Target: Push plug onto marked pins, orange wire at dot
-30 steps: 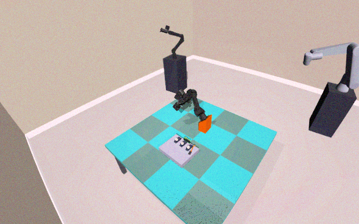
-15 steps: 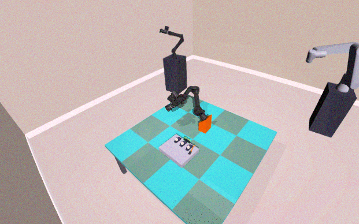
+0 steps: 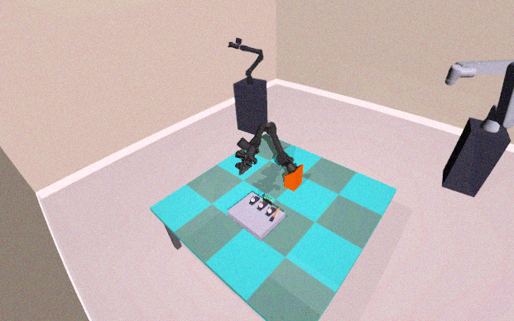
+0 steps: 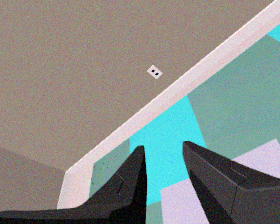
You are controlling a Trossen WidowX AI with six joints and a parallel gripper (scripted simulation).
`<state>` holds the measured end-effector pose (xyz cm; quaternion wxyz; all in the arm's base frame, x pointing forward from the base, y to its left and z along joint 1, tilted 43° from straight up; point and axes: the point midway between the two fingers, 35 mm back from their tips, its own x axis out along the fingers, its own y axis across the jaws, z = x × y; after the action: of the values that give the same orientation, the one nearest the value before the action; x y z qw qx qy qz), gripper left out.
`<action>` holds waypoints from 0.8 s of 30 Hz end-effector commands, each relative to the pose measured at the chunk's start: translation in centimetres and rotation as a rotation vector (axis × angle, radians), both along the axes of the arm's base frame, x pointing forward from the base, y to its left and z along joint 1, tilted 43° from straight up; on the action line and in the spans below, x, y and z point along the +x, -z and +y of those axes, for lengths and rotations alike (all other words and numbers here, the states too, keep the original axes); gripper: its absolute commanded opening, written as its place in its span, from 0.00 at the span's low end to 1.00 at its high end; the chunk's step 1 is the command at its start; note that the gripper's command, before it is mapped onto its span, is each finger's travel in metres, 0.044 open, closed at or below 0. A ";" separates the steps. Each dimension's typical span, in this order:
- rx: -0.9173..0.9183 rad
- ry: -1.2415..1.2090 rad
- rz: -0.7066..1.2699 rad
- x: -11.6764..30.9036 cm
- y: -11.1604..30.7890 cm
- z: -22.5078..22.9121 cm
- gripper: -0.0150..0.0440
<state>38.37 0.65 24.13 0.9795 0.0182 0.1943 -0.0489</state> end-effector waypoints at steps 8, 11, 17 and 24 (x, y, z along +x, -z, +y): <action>-0.056 0.093 0.351 3.4 7.9 0.7 0.45; -0.085 0.118 0.448 3.9 10.3 0.9 0.45; -0.162 0.166 0.633 4.4 15.0 1.3 0.45; -0.280 0.217 0.836 4.1 20.3 1.6 0.45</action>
<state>42.49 2.04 5.88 0.8254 -0.0904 0.5322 -0.1654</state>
